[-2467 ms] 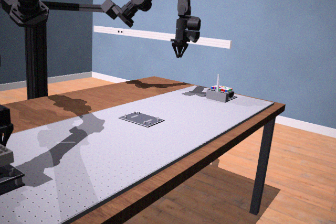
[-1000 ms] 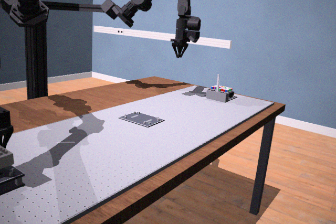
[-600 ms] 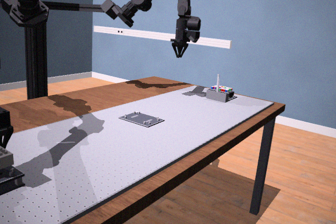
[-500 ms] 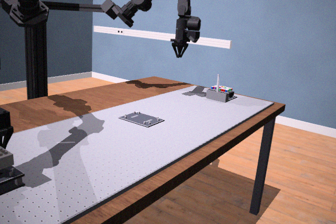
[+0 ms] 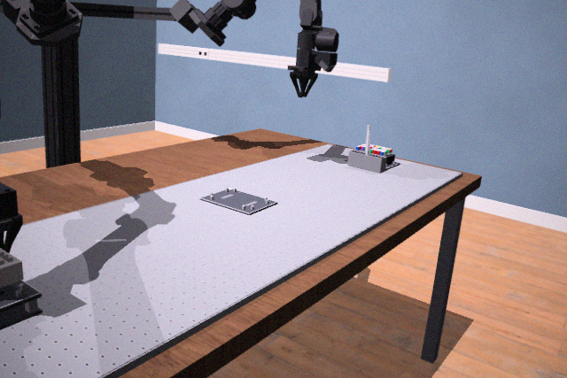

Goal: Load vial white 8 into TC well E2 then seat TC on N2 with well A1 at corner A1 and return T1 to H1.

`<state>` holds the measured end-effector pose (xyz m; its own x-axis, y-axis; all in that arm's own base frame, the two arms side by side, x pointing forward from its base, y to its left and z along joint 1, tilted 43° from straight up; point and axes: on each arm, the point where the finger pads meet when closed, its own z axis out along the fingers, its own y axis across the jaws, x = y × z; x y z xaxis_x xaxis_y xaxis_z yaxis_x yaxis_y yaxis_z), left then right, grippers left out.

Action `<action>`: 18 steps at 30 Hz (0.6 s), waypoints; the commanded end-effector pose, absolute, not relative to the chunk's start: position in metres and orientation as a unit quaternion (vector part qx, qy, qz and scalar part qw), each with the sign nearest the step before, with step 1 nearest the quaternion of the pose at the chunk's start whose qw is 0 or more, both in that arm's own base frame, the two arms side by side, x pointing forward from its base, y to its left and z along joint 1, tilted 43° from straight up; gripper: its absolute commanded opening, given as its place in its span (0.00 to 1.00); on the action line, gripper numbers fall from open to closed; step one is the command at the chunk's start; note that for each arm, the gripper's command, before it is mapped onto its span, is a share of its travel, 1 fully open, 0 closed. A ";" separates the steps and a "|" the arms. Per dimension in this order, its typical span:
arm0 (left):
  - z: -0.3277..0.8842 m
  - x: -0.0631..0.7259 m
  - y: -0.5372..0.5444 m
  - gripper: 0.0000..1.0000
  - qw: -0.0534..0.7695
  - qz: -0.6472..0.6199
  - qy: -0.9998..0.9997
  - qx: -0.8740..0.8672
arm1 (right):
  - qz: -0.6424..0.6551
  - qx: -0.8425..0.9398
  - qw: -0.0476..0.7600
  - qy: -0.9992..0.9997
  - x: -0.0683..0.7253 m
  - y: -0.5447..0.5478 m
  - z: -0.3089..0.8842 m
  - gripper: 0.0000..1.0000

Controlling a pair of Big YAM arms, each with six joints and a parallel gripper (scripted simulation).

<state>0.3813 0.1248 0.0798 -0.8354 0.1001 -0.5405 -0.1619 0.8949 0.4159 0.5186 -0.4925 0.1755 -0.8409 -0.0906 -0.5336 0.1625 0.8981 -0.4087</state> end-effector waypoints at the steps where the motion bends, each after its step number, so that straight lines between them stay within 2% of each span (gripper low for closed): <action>1: 0.084 0.384 0.126 0.24 0.292 0.229 0.928 -0.023 | -0.239 0.016 0.297 0.924 0.535 -0.500 0.195 0.00; 18: 0.084 0.384 0.126 0.24 0.292 0.229 0.928 -0.023 | -0.239 0.016 0.298 0.924 0.537 -0.500 0.192 0.00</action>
<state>0.3813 0.1248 0.0798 -0.8354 0.1001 -0.5405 -0.1619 0.8949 0.4159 0.5197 -0.4933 0.1721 -0.8419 -0.0899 -0.5321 0.1617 0.8987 -0.4076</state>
